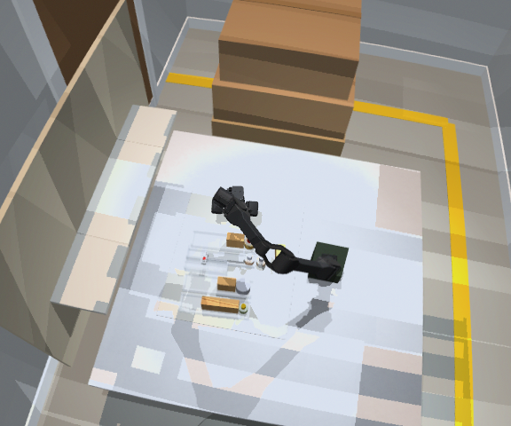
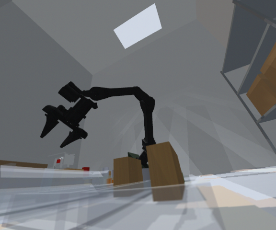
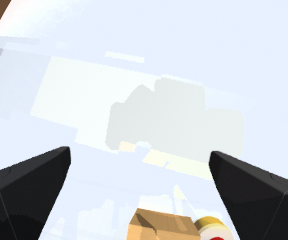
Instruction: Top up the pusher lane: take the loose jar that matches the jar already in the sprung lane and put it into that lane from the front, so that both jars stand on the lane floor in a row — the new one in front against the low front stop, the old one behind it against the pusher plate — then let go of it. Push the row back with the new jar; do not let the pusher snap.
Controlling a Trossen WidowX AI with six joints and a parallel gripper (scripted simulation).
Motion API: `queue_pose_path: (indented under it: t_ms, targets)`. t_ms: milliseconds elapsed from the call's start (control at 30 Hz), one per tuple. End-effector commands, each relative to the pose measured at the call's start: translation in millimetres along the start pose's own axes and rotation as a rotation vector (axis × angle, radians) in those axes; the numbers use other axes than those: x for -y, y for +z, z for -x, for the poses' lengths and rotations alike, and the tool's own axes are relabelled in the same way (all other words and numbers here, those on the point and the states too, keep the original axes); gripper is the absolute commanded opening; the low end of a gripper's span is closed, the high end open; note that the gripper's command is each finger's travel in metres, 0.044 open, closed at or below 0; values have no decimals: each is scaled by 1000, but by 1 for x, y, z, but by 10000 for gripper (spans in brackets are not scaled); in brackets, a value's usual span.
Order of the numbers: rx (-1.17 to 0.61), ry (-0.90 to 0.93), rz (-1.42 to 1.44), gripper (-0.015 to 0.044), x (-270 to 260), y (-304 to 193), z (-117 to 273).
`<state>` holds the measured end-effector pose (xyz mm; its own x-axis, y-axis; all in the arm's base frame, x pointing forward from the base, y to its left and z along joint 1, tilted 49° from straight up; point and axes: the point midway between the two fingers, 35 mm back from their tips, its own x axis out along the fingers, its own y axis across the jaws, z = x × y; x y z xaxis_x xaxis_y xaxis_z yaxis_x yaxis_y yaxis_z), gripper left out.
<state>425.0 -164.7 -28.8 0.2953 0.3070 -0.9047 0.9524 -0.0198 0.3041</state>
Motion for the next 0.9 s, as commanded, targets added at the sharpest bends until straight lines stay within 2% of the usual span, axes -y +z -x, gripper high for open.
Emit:
queue_pose_path:
  t_ms: [0, 33, 300, 567, 667, 867]
  targets:
    - [-5, -2, 13, 426, 1, -1, 0]
    - [-19, -9, 53, 440, 5, -6, 1]
    - [-283, -20, 680, 440, 63, -74, 21]
    - [-526, 169, 1251, 440, 117, -142, 50]
    - [-564, 229, 1356, 440, 126, -157, 58]
    - [-566, 232, 1362, 440, 126, -158, 58]
